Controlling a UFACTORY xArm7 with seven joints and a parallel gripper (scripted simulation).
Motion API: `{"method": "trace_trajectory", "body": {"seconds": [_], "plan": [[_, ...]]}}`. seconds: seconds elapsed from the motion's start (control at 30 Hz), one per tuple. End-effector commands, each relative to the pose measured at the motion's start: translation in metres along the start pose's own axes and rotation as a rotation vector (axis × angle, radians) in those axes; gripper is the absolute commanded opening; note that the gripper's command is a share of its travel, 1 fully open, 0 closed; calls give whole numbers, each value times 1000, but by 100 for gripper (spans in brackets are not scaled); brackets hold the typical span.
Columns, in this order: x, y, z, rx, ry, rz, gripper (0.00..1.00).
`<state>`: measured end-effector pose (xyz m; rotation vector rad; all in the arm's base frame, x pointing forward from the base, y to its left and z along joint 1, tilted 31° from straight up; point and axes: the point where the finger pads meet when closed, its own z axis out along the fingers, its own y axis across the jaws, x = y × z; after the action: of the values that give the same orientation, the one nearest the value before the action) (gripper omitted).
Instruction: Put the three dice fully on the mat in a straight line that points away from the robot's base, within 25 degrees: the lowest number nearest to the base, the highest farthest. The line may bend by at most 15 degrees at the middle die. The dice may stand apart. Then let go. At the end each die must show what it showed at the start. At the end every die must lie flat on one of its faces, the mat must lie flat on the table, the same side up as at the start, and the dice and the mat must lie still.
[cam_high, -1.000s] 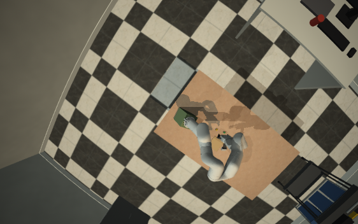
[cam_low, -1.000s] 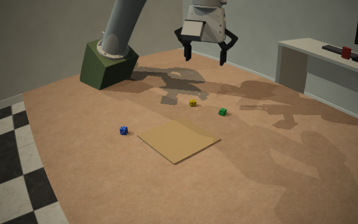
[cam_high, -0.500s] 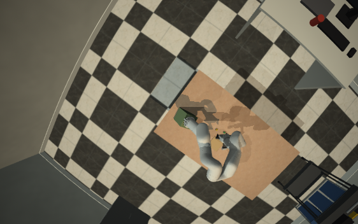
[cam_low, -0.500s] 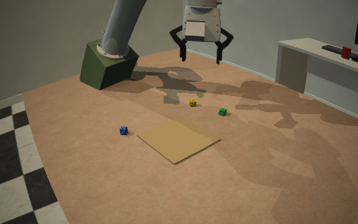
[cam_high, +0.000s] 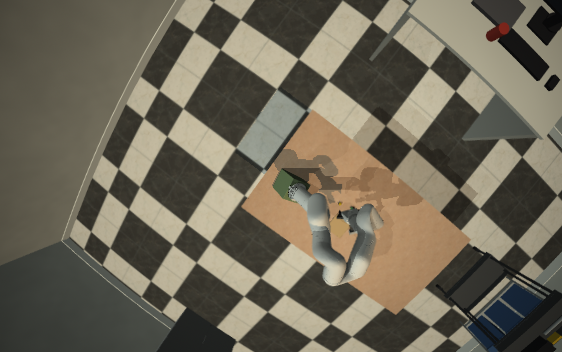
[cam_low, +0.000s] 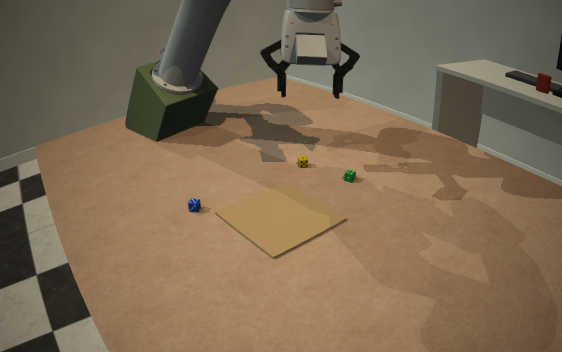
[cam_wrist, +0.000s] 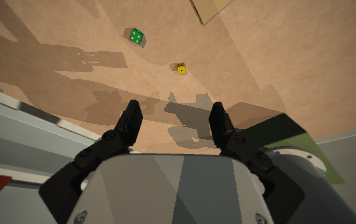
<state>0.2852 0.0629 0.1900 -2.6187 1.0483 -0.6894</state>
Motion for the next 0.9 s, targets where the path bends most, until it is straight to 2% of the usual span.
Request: {"method": "trace_trajectory", "body": {"seconds": [0.0, 0.87], "plan": [[-8, 8, 2, 8, 6, -153, 100], [-10, 10, 2, 9, 7, -184, 100]]}}
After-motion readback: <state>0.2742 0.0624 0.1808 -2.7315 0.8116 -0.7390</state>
